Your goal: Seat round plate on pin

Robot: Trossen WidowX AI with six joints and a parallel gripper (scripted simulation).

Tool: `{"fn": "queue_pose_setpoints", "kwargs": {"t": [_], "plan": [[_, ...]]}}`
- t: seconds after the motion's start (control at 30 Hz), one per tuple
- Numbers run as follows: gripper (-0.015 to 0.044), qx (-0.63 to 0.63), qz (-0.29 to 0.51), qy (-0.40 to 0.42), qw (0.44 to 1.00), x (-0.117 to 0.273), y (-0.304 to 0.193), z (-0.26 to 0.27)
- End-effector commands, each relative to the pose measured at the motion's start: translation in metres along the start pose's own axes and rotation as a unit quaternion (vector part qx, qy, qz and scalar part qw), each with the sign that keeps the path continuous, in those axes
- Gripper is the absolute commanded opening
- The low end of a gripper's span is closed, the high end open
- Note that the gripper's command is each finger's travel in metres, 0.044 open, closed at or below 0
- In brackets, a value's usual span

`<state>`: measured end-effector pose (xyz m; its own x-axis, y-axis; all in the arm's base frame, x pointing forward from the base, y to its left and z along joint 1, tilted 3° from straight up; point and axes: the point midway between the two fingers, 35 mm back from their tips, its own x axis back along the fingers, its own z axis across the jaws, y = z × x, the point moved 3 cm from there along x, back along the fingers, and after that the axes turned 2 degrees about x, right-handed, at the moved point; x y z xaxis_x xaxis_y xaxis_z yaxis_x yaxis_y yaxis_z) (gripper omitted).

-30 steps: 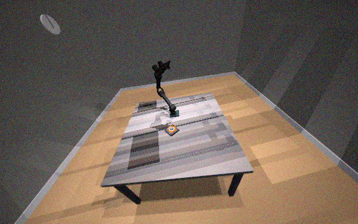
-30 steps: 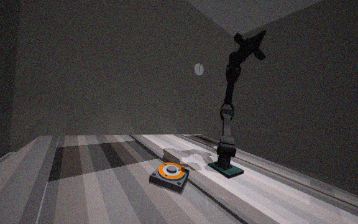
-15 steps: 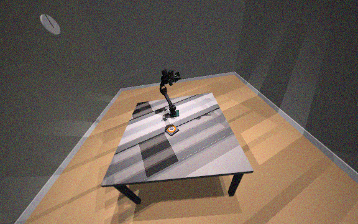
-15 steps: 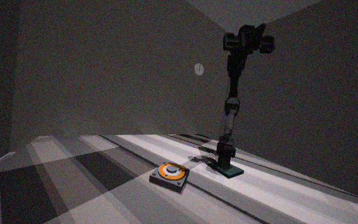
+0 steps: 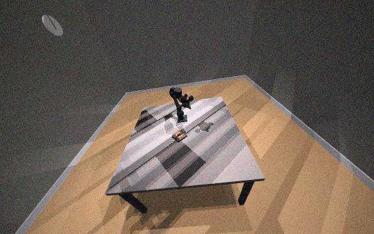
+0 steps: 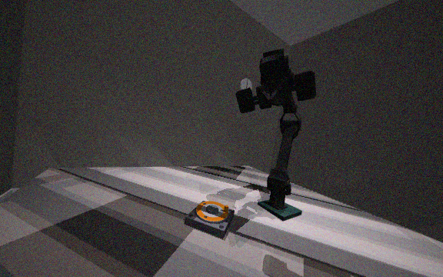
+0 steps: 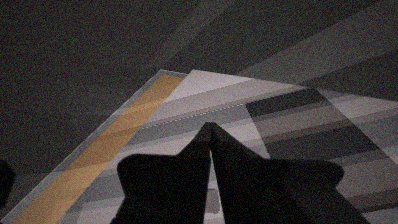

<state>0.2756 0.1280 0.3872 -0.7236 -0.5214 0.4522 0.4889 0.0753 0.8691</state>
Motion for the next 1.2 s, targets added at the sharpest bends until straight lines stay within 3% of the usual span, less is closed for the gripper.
{"fn": "queue_pose_setpoints", "kwargs": {"t": [0.0,0.3,0.47,0.83,1.17], "plan": [[0.0000,-0.034,0.094,-0.060,0.993,-0.031,-0.039,-0.036],[0.0000,-0.107,0.313,-0.179,0.927,-0.059,-0.141,-0.108],[0.0000,-0.148,0.463,-0.235,0.842,-0.048,-0.212,-0.143],[0.0000,-0.149,0.468,-0.236,0.838,-0.048,-0.215,-0.144],[0.0000,-0.149,0.468,-0.236,0.838,-0.067,-0.250,-0.154]]}}
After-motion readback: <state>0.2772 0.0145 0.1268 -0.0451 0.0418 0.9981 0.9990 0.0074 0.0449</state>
